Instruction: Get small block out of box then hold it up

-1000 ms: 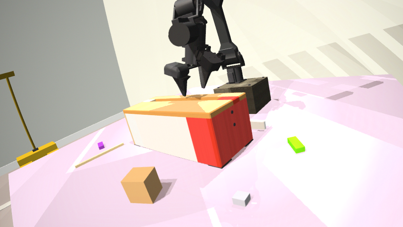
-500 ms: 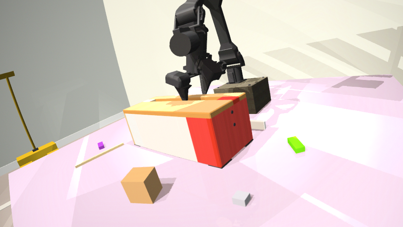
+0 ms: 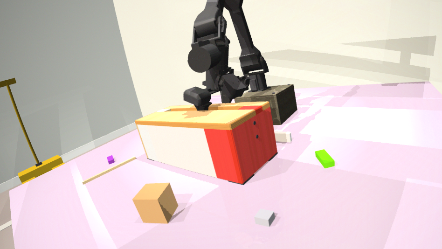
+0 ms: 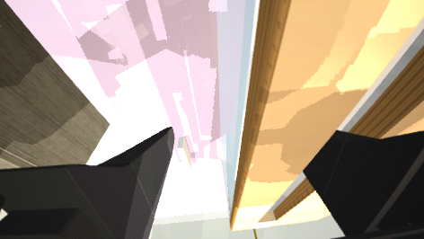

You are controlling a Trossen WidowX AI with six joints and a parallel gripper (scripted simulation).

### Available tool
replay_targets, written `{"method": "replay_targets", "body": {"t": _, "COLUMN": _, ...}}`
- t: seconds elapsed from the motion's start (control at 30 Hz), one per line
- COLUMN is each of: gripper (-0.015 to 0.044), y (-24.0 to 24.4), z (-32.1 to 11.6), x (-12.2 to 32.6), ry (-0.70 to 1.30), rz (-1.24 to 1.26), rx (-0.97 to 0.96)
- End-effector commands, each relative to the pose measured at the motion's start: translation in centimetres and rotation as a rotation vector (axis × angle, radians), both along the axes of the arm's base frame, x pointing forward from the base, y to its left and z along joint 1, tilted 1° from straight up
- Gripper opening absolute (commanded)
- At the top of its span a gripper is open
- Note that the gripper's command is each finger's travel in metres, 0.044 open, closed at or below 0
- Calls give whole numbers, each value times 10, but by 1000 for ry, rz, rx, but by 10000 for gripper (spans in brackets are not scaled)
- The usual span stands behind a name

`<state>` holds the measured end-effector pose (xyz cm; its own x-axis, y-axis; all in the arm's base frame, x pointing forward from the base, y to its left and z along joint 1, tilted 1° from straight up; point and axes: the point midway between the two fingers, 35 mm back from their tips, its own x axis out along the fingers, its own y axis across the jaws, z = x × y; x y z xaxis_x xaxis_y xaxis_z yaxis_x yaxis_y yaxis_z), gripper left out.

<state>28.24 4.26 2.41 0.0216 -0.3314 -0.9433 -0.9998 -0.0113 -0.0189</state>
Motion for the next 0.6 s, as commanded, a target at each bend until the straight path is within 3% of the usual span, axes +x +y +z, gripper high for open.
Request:
{"method": "replay_targets", "body": {"t": 0.0, "gripper": 400, "y": 0, "z": 1, "x": 0, "ry": -1, "rz": 0, "rx": 0}}
{"method": "replay_targets", "body": {"t": 0.57, "gripper": 400, "y": -40, "z": 0, "x": 1, "ry": 1, "rz": 0, "rx": -4}}
